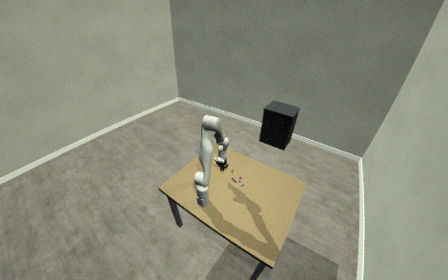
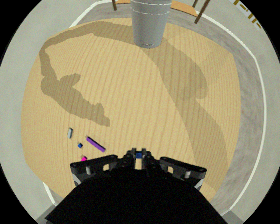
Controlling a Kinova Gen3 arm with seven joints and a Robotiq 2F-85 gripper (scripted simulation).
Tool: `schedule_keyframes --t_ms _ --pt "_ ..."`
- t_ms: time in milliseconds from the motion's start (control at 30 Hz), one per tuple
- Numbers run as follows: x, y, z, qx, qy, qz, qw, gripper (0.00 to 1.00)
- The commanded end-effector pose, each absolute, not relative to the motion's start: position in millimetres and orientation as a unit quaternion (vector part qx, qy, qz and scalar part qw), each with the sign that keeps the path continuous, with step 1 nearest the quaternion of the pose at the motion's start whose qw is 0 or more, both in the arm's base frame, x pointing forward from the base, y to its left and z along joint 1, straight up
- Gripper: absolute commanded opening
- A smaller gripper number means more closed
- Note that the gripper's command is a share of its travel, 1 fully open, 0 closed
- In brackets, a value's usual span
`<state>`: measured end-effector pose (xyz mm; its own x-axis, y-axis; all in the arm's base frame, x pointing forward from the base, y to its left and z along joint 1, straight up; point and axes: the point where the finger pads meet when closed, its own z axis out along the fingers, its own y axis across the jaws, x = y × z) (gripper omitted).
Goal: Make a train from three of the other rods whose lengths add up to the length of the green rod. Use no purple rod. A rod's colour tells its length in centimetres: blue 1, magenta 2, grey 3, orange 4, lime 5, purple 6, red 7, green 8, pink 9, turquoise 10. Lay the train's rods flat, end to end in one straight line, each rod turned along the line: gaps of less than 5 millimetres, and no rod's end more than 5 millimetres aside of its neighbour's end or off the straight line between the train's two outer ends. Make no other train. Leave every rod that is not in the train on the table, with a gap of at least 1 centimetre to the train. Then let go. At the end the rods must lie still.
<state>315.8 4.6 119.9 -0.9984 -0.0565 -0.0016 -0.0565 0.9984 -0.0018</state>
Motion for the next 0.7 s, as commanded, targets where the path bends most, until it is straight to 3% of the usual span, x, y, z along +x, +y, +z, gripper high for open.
schedule_keyframes --t_ms 0,667 --pt "317 2 121 -0.024 1.000 -0.001 0.003 0.05" --pt "317 2 107 -0.024 1.000 -0.001 0.003 0.05"
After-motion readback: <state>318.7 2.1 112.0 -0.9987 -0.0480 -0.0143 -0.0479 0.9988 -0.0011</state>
